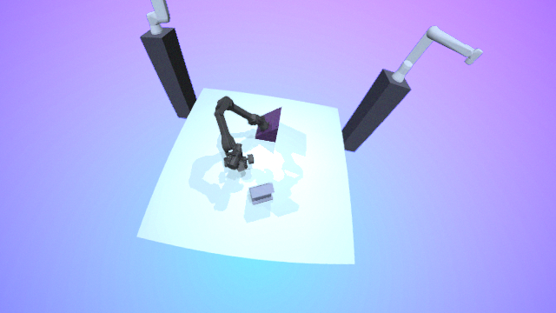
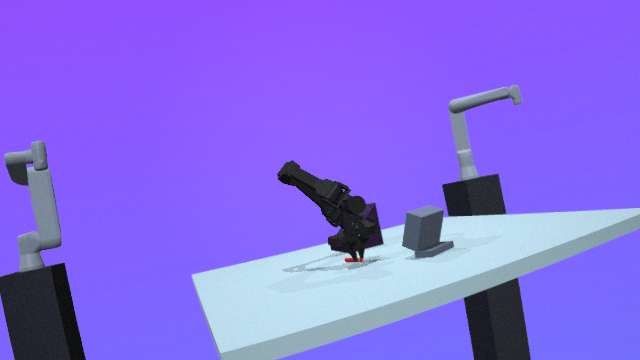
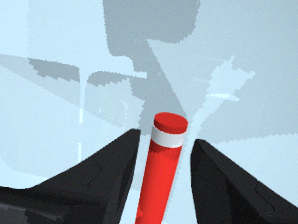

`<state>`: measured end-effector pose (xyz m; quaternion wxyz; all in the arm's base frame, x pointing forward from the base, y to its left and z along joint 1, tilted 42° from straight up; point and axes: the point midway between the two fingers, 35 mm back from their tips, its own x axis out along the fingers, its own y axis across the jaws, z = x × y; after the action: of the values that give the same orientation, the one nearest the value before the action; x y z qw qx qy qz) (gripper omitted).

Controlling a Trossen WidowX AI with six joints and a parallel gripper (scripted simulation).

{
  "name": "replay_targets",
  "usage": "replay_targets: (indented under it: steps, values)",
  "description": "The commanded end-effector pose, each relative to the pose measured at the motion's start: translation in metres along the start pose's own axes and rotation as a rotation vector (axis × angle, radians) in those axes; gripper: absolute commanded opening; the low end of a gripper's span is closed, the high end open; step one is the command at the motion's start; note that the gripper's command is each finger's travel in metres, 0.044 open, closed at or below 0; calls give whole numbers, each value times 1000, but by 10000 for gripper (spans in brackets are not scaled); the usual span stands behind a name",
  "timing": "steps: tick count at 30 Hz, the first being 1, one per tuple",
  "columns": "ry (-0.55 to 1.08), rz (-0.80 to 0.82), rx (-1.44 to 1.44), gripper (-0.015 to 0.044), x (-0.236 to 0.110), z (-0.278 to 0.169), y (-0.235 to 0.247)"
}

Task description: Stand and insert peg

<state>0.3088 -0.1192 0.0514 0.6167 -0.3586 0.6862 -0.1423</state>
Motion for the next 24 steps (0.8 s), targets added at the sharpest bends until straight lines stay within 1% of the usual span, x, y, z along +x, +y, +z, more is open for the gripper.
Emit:
replay_targets:
  steps: [1, 2, 11, 17, 24]
  values:
    - [3, -2, -7, 110, 1, 0, 0]
    - [3, -2, -7, 110, 1, 0, 0]
    - [3, -2, -7, 50, 1, 0, 0]
    - [-7, -1, -4, 49, 0, 0, 0]
    - [-71, 0, -1, 49, -5, -3, 0]
